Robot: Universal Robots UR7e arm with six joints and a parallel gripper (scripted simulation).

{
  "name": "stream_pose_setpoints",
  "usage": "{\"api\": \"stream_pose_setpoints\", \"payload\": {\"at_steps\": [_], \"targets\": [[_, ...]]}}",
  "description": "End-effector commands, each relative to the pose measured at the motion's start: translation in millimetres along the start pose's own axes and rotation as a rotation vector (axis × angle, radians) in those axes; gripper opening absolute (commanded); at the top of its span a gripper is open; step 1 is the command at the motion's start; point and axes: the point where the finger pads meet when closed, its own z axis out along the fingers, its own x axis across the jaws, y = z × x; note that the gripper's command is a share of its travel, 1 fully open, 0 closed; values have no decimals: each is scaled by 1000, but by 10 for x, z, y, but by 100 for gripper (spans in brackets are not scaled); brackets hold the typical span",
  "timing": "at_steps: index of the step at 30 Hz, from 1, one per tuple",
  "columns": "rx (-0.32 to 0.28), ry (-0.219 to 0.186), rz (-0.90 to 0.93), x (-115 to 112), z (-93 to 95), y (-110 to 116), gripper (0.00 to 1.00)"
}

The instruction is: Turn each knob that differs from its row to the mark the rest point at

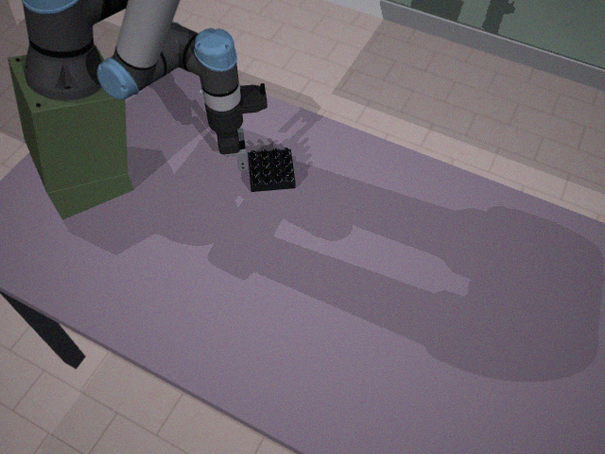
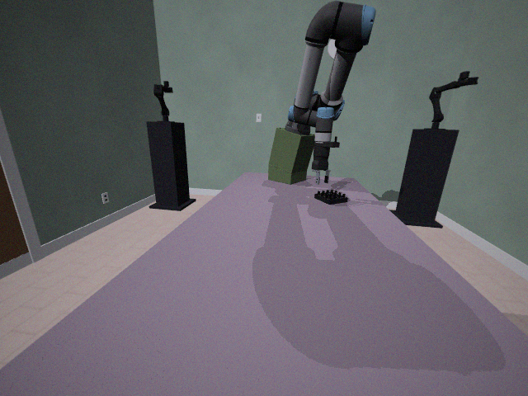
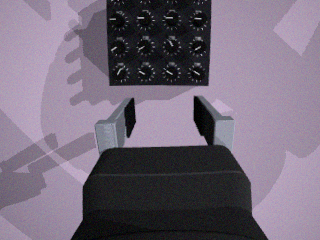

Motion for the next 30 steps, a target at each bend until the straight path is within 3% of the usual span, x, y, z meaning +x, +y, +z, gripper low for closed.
{"api": "stream_pose_setpoints", "payload": {"at_steps": [1, 30], "targets": [[1, 1, 0, 1, -3, -3, 100], [1, 1, -75, -23, -4, -19, 100]]}}
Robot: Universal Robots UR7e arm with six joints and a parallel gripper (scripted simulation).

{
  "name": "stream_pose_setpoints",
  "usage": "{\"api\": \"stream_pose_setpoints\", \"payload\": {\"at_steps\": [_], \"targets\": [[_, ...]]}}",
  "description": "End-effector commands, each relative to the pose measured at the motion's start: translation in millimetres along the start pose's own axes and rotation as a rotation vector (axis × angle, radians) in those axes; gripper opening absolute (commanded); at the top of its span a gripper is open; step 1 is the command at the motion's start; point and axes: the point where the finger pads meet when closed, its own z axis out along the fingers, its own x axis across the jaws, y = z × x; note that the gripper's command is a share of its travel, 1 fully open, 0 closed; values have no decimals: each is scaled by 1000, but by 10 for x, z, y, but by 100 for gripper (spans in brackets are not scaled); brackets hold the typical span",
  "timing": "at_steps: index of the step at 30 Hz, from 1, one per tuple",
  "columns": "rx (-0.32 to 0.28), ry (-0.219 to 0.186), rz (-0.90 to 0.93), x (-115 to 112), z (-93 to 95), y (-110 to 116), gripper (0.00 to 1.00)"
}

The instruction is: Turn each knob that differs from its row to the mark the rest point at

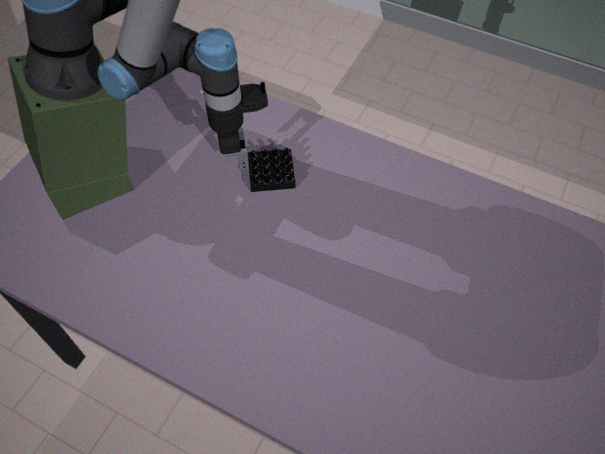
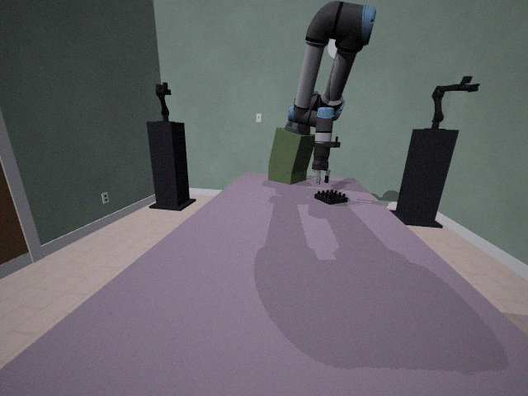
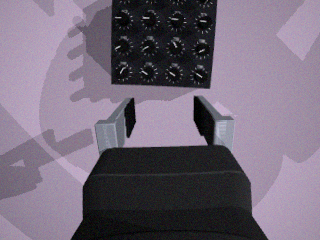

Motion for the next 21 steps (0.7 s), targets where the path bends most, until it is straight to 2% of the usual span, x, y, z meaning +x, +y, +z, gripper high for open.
{"api": "stream_pose_setpoints", "payload": {"at_steps": [1, 8, 21], "targets": [[1, 0, -31, -8, -3, -10, 100], [1, 0, -123, -38, -5, -30, 100], [0, 1, -407, -129, -11, -80, 100]]}}
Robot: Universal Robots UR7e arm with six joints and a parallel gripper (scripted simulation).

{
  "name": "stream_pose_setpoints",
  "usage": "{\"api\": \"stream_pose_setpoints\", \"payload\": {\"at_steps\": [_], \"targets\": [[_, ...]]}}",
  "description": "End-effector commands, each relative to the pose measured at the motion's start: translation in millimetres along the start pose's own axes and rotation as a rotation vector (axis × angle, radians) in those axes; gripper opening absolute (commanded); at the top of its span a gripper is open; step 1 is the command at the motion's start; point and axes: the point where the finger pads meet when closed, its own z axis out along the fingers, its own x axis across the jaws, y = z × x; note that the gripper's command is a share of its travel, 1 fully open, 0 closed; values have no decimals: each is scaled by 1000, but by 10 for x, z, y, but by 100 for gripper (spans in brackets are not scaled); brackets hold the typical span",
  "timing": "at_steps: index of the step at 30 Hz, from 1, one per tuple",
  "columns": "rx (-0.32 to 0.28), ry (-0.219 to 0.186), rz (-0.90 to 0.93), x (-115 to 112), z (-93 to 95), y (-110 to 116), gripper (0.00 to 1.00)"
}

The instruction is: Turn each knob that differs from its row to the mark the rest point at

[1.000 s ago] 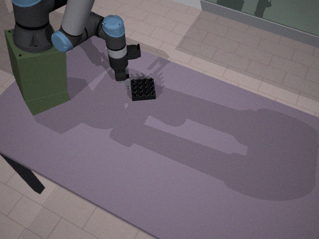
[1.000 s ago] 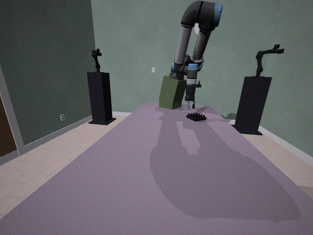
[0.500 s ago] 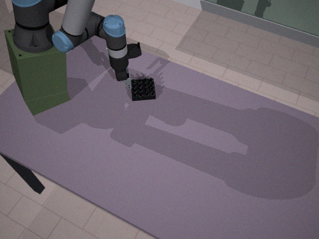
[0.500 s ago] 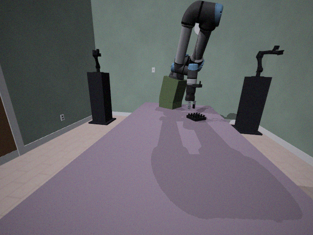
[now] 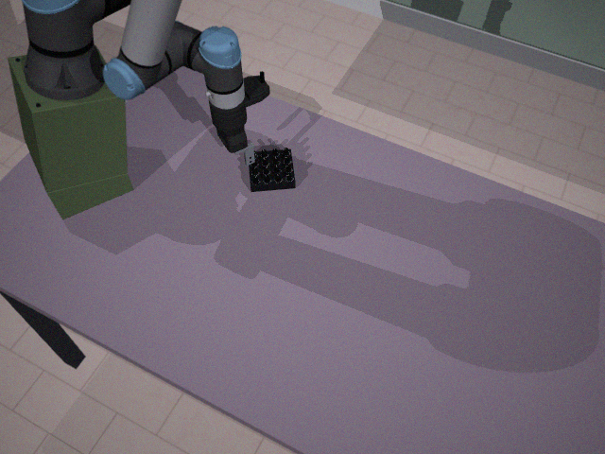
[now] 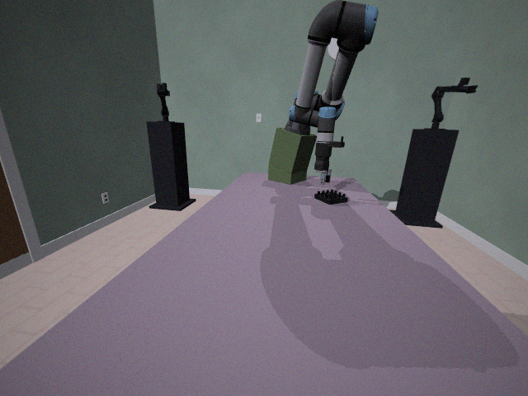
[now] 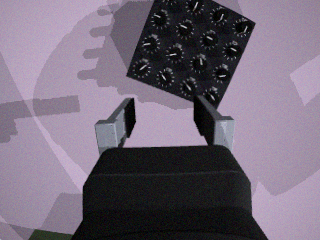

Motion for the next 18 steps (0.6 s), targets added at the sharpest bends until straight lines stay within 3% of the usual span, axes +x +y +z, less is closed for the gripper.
{"api": "stream_pose_setpoints", "payload": {"at_steps": [1, 18], "targets": [[2, -2, -109, -24, -5, -28, 100], [2, -2, -665, -156, -26, -124, 100]]}}
